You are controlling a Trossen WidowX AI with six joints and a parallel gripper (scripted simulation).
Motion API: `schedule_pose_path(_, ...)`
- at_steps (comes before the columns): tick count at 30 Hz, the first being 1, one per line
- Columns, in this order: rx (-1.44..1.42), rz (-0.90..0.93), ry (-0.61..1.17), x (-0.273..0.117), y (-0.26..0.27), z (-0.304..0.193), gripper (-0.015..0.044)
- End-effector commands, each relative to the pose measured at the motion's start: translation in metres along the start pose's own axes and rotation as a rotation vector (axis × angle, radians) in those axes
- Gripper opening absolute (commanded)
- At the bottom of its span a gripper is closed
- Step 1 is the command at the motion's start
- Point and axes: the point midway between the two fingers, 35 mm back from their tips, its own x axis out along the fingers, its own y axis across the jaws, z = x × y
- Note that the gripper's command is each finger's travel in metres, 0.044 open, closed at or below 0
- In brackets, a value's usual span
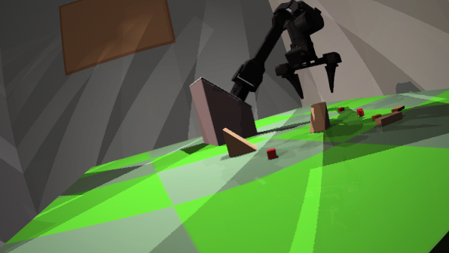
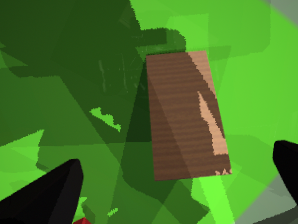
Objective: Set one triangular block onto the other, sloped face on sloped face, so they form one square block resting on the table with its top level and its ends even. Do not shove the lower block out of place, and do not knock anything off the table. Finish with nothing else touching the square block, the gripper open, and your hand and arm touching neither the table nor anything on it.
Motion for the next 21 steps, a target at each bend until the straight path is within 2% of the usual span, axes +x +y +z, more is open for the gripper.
schedule_pose_path(1, 0.006, -0.001, 0.005, 0.008, -0.002, 0.000, 0.0440)
schedule_pose_path(21, 0.006, 0.000, 0.005, 0.040, -0.004, -0.001, 0.0440)
